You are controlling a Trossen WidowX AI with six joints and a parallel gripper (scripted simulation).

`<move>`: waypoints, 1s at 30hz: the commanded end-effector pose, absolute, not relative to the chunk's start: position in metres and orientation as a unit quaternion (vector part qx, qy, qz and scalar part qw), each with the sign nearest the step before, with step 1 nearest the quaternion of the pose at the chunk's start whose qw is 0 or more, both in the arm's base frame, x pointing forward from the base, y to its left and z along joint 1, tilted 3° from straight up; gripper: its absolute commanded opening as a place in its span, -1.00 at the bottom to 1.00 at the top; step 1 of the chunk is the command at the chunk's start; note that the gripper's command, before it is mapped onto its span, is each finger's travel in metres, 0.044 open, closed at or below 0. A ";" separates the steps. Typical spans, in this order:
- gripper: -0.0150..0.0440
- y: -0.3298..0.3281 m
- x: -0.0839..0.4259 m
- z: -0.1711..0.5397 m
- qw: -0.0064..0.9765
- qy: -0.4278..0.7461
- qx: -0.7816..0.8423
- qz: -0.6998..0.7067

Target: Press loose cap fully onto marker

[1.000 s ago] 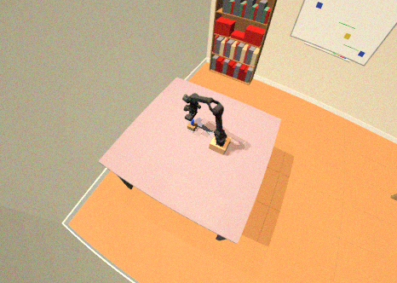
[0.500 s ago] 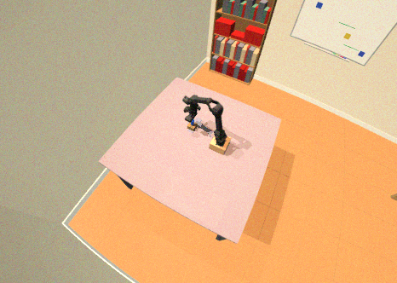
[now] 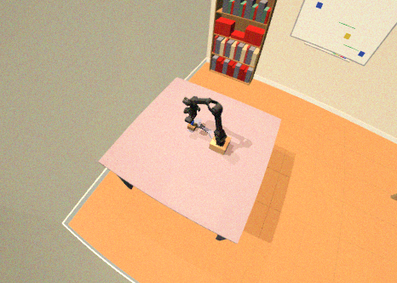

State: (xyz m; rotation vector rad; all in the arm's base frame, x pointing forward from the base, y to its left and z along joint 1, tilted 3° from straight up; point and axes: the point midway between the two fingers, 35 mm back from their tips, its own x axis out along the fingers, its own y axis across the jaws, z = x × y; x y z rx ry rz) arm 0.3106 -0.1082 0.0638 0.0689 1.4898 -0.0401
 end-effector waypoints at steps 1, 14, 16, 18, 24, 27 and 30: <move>-0.49 -0.107 0.310 0.056 0.728 0.684 0.035 -0.016; -0.49 -0.110 0.307 0.142 0.733 0.680 0.032 -0.018; -0.49 -0.110 0.305 0.152 0.733 0.680 0.032 -0.017; -0.49 -0.110 0.305 0.152 0.733 0.680 0.032 -0.017; -0.05 -0.110 0.305 0.152 0.733 0.680 0.032 -0.017; 0.22 -0.110 0.305 0.152 0.733 0.680 0.032 -0.017; 0.49 -0.110 0.305 0.152 0.733 0.680 0.032 -0.017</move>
